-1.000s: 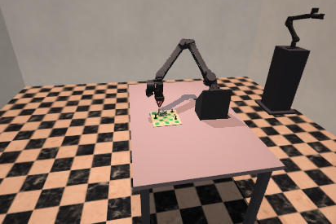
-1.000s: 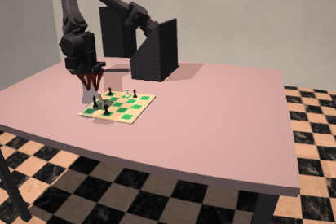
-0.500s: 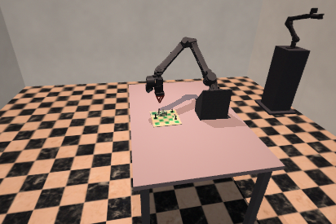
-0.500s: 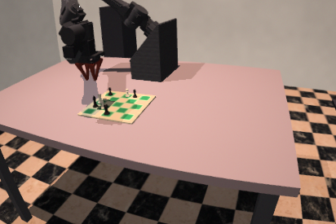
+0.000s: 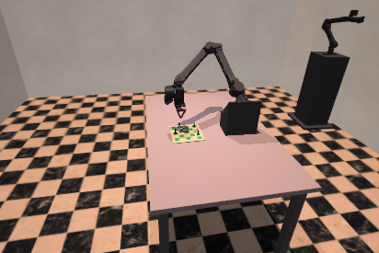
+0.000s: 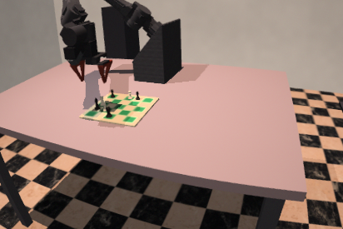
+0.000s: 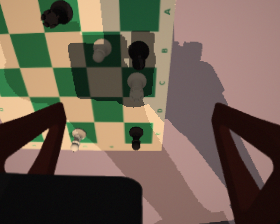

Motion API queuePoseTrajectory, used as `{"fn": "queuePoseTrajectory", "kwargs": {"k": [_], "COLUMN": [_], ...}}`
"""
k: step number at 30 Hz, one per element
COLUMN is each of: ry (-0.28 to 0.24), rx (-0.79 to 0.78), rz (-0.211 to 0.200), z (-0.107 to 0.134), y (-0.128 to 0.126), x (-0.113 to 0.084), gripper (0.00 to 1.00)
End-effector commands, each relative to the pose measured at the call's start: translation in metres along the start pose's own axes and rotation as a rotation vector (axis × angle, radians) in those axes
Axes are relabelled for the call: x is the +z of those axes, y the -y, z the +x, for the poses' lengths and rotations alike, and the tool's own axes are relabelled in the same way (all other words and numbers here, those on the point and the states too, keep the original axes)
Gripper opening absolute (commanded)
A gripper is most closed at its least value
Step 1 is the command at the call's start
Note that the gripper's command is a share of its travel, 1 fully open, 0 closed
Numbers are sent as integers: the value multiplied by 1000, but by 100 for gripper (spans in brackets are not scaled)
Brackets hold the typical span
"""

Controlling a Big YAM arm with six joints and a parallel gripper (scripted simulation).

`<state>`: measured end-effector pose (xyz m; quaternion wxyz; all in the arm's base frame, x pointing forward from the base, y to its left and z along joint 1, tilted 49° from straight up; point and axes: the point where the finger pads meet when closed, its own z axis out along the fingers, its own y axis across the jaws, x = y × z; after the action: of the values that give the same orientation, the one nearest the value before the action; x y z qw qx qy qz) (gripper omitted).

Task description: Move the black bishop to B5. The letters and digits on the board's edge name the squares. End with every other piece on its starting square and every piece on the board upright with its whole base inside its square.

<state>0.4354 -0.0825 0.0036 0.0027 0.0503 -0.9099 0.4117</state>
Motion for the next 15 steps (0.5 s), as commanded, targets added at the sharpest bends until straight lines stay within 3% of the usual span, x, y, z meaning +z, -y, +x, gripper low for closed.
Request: {"fn": "queuePoseTrajectory", "kwargs": {"k": [1,8,15], "ry": [36,36,58], "rx": [31,30,33], "rz": [-2,-2,-4], "z": [-19,-19,-21], "y": [3,3,6], "x": [-11,-12,-38], "gripper": [100,100,100]}}
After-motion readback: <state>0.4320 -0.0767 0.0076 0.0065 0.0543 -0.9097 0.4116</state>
